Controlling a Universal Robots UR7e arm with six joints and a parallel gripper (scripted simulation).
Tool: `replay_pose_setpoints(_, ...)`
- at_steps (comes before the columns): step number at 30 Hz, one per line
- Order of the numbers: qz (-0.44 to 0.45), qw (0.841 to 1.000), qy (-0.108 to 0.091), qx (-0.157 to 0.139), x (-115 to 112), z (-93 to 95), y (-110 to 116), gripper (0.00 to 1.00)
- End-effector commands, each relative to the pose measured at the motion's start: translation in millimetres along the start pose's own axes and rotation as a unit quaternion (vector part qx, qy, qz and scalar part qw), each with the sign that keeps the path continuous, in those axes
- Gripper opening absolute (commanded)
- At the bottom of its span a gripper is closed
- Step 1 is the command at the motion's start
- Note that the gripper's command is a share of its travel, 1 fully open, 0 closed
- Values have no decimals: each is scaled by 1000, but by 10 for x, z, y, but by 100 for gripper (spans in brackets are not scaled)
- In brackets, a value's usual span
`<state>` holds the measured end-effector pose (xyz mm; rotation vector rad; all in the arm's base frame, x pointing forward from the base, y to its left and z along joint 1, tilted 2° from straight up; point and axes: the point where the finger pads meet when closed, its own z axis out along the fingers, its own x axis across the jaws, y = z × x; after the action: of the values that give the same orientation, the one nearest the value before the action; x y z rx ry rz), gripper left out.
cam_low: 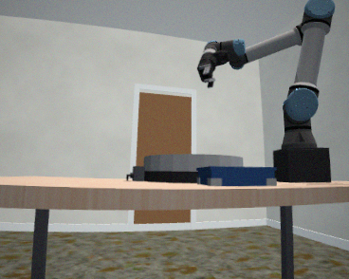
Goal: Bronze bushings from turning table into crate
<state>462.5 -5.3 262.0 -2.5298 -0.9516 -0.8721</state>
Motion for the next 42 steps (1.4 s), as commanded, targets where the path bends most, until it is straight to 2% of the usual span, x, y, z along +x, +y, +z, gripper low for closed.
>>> replay_pose_setpoints(1, 4, 998, -70, -8, 13, 2, -5, 100)
replay_pose_setpoints(11, 4, 998, -70, -8, 13, 2, -5, 100)
replay_pose_setpoints(16, 12, 983, -184, -21, 23, 3, -3, 100)
replay_pose_setpoints(28, 12, 983, -184, -21, 23, 3, -3, 100)
replay_pose_setpoints(33, 20, 954, -296, -35, 32, 6, -2, 100)
replay_pose_setpoints(42, 20, 954, -296, -35, 32, 6, -2, 100)
